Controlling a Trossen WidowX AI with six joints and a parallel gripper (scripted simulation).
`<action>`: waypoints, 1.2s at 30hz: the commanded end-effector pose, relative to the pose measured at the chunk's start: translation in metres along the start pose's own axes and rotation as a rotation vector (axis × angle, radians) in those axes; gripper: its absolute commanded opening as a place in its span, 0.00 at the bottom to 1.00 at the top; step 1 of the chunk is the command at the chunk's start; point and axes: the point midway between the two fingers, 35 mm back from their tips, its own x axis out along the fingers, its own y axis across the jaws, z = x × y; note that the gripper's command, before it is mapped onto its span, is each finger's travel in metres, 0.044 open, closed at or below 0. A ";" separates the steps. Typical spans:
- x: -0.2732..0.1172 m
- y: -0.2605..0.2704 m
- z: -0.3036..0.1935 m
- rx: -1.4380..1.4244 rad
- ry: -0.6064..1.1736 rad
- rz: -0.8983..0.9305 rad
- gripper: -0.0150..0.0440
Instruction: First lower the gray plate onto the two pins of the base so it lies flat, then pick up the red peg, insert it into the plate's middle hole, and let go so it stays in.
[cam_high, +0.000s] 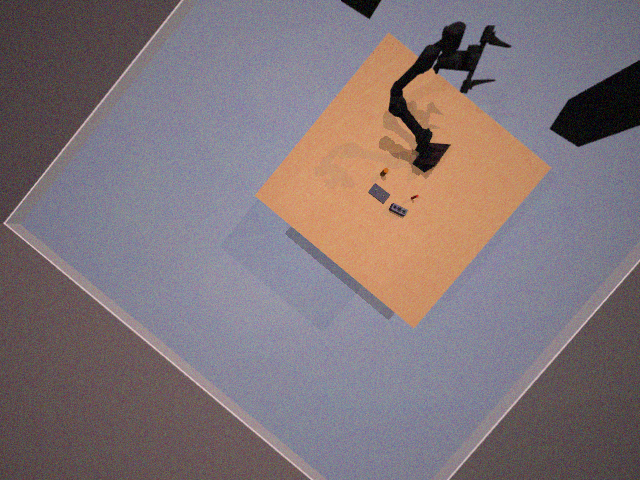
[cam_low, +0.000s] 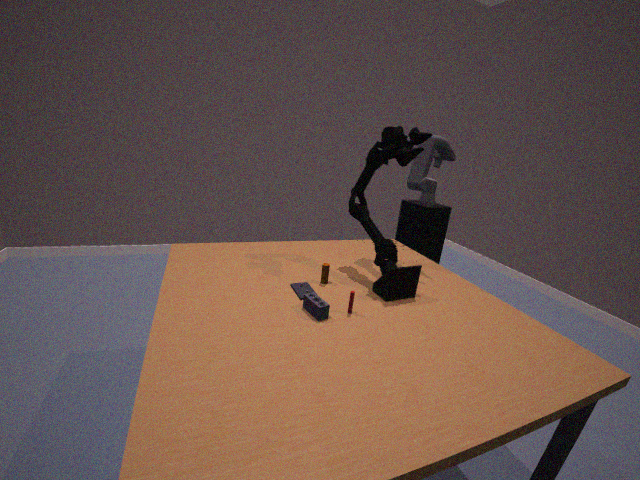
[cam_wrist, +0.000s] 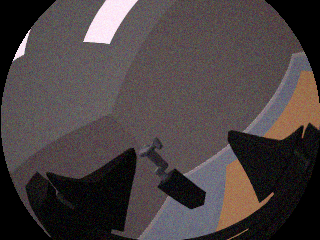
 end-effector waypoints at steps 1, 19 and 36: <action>0.022 -0.036 0.019 0.096 -0.029 -0.137 1.00; 0.059 -0.296 0.099 0.786 -0.313 -0.938 1.00; -0.053 -0.550 0.052 1.491 -0.763 -1.795 1.00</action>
